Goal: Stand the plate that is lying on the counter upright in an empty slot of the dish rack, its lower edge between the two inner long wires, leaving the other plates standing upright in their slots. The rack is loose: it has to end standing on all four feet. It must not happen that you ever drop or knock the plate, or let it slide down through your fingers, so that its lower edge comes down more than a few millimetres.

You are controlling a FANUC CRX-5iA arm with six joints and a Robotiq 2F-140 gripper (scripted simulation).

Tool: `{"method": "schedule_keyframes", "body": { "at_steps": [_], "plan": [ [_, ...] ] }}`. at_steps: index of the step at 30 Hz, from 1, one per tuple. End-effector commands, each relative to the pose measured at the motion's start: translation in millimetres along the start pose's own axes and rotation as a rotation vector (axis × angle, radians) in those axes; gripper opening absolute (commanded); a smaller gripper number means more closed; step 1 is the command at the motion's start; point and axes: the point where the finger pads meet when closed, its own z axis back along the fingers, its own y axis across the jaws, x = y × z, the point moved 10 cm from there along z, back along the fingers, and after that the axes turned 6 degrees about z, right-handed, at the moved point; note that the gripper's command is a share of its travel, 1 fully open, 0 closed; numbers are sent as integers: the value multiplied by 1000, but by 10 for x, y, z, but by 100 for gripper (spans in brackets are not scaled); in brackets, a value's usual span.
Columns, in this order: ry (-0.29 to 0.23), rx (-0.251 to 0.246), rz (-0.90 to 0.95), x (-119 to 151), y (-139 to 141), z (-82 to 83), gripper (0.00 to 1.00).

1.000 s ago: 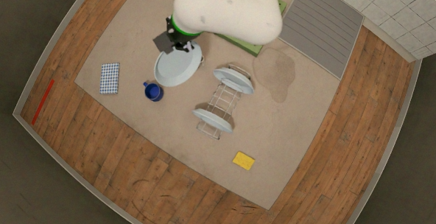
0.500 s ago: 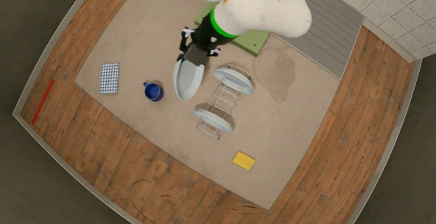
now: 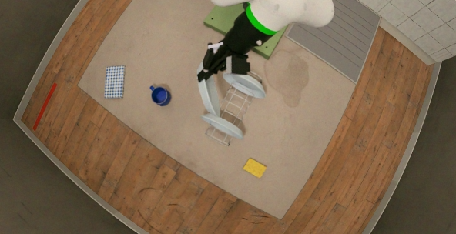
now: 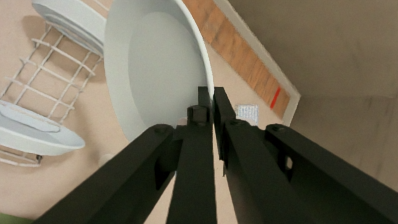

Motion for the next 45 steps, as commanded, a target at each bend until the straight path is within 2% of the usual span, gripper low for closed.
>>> {"method": "schedule_keyframes", "body": {
  "at_steps": [1, 9, 11, 25, 45],
  "plan": [
    [63, 12, 115, -82, -48, 31, 10],
    [170, 36, 328, -237, -142, 75, 10],
    [170, 36, 328, -237, -142, 75, 10],
    [301, 64, 588, -433, -225, 113, 10],
    [379, 81, 743, -558, -259, 129, 10]
  ]
}}
